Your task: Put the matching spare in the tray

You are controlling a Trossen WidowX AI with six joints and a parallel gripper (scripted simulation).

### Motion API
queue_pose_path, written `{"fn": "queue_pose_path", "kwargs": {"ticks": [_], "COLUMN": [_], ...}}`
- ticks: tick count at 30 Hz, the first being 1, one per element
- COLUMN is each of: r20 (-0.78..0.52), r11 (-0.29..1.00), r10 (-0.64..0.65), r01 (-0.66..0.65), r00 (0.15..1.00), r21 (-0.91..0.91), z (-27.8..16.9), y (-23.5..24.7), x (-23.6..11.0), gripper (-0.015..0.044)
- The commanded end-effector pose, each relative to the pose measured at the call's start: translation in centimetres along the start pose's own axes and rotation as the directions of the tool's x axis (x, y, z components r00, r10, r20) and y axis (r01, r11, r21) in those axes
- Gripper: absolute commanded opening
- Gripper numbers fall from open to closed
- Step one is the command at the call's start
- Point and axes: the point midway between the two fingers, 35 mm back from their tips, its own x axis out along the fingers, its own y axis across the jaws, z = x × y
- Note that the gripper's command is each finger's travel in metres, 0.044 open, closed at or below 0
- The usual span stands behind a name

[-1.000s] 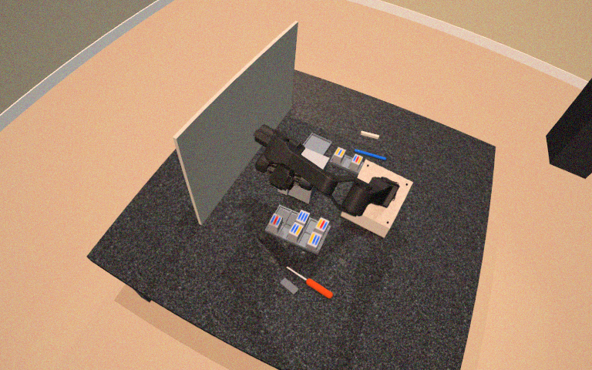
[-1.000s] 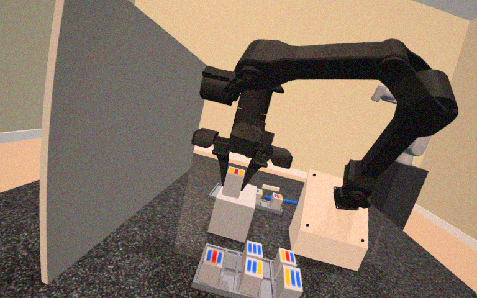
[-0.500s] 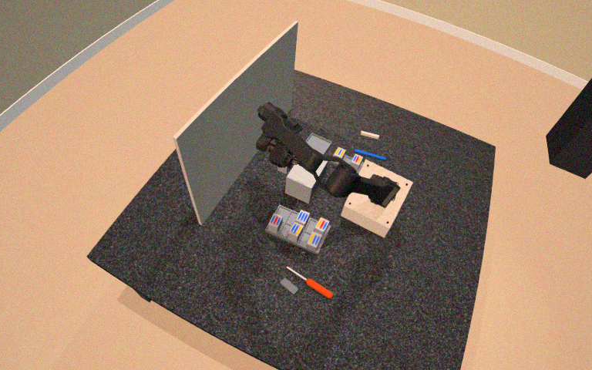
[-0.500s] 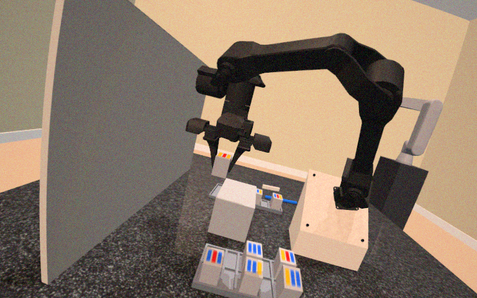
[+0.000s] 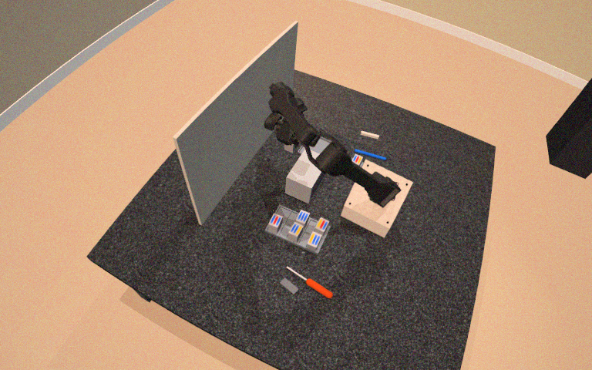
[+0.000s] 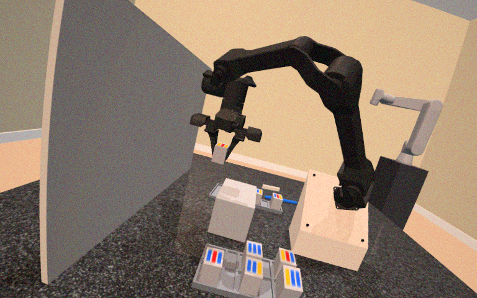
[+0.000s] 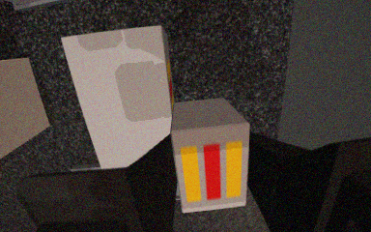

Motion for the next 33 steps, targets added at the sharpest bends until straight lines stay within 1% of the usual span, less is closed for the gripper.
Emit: {"fn": "queue_pose_path", "kwargs": {"ticks": [1,13,25,27,33], "r20": [-0.006,0.003,0.027,0.03,0.03], "r11": [1.0,1.0,0.999,0.999,0.999], "r10": [-0.002,0.002,0.005,0.004,0.004], "r01": [0.002,-0.002,-0.004,-0.003,-0.003], "r00": [1.0,1.0,1.0,1.0,1.0], "r21": [-0.004,-0.014,-0.032,-0.035,-0.035], "z": [-2.9,-10.5,-17.7,-18.5,-18.6], "y": [-0.2,0.5,2.8,3.1,3.2], "x": [-0.1,0.4,1.4,1.6,1.7], "gripper": [0.0,0.0,0.0,0.0,0.0]}}
